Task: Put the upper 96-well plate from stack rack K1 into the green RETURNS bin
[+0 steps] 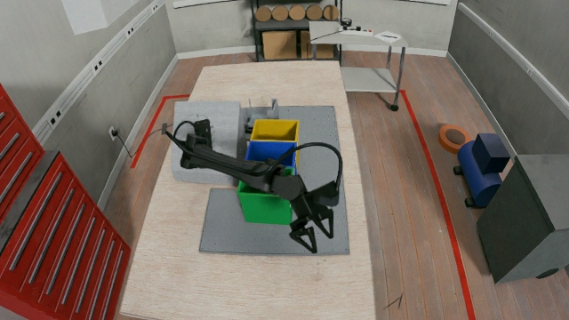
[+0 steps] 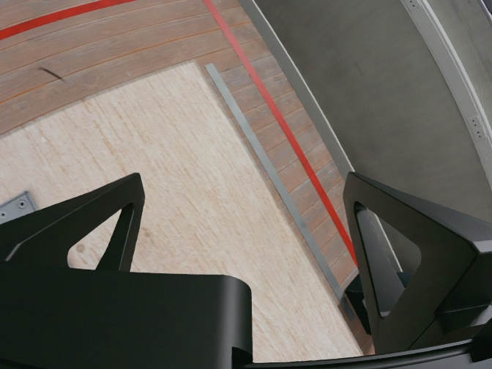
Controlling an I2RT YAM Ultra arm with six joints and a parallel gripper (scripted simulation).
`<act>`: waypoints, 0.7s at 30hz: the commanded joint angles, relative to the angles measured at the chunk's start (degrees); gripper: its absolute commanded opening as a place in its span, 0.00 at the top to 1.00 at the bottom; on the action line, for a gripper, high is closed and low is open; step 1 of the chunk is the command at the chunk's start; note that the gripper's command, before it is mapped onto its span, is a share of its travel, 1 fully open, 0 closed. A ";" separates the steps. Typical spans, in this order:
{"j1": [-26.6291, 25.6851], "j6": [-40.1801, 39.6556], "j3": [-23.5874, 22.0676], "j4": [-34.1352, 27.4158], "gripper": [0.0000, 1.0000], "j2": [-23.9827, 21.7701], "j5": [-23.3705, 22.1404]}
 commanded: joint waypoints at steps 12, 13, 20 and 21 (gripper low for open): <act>5.31 6.27 1.89 -3.35 0.00 1.93 -2.26; 5.74 6.42 1.87 -1.53 0.00 2.37 -1.66; 6.78 10.78 2.79 -7.77 0.00 2.50 -4.52; 7.23 10.94 2.55 -7.40 0.00 3.26 -4.10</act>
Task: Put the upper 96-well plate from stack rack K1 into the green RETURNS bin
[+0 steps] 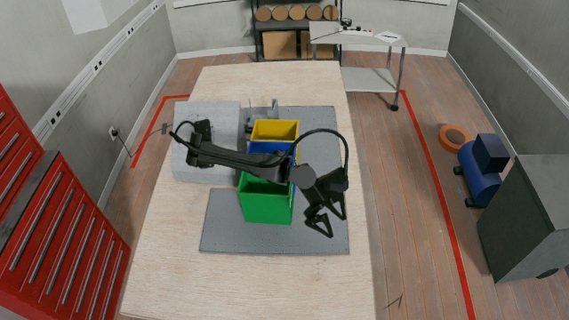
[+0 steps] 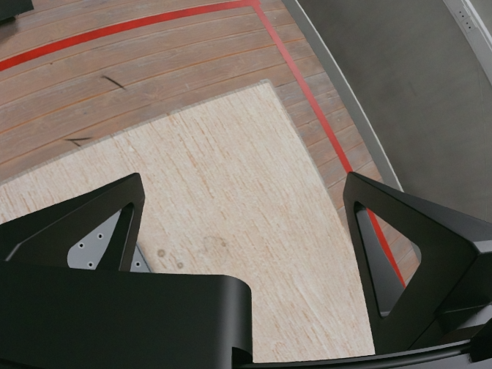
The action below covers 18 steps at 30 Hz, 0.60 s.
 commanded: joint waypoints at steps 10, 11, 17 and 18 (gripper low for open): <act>4.79 6.28 2.58 -3.86 0.00 -0.20 -2.96; 4.94 7.29 2.79 -5.12 0.00 -0.18 -3.79; 7.53 8.43 1.48 -1.58 0.00 3.61 -0.46; 7.54 8.44 1.55 -1.59 0.00 3.67 -0.67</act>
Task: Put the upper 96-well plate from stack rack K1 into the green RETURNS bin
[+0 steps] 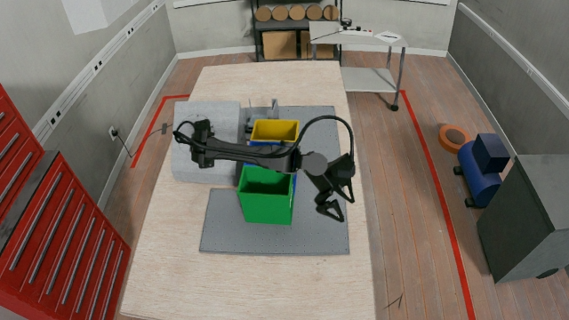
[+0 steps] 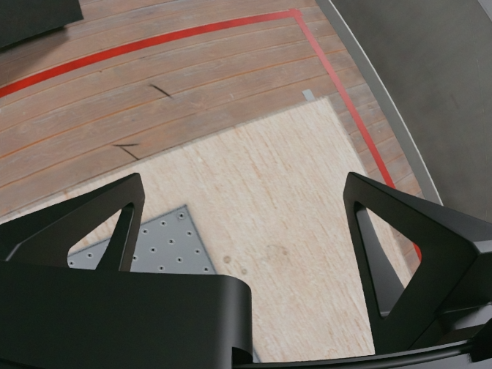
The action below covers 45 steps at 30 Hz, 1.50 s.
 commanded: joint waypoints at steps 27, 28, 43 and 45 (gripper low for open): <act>8.72 11.69 0.55 -5.07 0.00 4.66 -1.73; 8.72 11.71 0.70 -5.09 0.00 4.72 -1.79; 11.52 16.70 1.88 -8.16 0.00 6.37 -3.13; 11.46 16.73 1.91 -8.19 0.00 4.50 -3.18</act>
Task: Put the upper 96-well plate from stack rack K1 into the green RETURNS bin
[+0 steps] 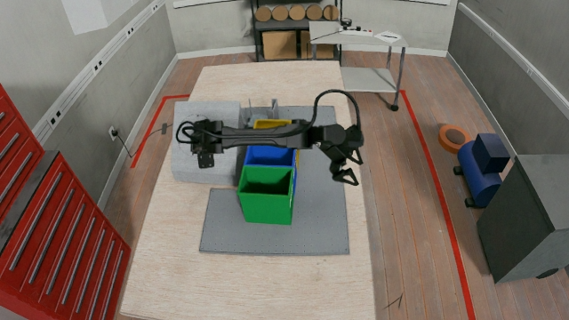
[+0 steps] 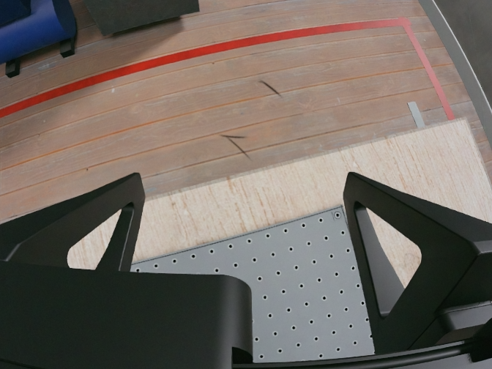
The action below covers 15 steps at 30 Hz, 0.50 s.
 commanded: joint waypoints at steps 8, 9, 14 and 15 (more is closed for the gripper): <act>4.62 5.78 -0.27 -3.34 0.00 1.33 -1.72; 4.91 5.98 -0.46 -2.62 0.00 1.53 -0.82; 4.98 7.29 3.01 -5.20 0.00 -0.13 -2.94; 5.07 8.42 3.80 -7.21 0.00 1.68 -4.19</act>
